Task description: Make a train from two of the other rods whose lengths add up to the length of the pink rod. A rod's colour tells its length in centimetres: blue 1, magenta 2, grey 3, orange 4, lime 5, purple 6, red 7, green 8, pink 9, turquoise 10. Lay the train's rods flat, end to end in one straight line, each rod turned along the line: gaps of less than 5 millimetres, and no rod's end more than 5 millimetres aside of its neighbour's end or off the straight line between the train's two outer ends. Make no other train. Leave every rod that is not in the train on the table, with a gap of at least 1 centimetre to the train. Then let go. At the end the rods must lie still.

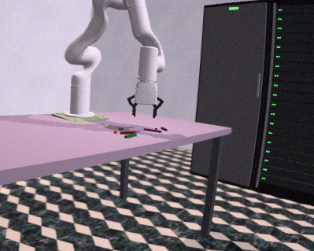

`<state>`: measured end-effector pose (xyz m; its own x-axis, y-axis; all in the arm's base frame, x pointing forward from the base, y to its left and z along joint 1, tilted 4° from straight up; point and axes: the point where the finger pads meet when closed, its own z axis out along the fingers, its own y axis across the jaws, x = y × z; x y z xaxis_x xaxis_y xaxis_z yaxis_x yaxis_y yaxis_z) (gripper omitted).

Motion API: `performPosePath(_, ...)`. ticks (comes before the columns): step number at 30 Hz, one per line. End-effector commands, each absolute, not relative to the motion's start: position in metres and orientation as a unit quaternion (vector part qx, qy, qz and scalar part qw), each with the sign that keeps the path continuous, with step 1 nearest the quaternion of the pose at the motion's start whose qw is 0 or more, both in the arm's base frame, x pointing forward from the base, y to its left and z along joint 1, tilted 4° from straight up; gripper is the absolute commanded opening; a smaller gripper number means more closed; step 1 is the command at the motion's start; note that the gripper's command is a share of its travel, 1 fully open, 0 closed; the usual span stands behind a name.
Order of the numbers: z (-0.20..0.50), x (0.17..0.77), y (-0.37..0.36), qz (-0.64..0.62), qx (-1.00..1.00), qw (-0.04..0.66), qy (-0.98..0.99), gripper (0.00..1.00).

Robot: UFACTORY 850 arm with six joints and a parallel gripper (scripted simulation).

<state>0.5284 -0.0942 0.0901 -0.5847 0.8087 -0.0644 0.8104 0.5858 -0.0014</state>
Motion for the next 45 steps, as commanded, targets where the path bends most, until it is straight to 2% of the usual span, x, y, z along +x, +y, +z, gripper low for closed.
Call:
performPosePath(1,0.091,0.529,-0.094,-0.015,0.455,0.029,0.89,1.0)
performPosePath(15,0.091,0.529,-0.094,-0.015,0.461,0.029,0.887,1.0)
performPosePath(26,0.091,0.531,-0.086,-0.011,0.56,0.031,0.828,1.0)
performPosePath(45,0.09,0.536,-0.061,0.001,0.831,0.032,0.555,1.0)
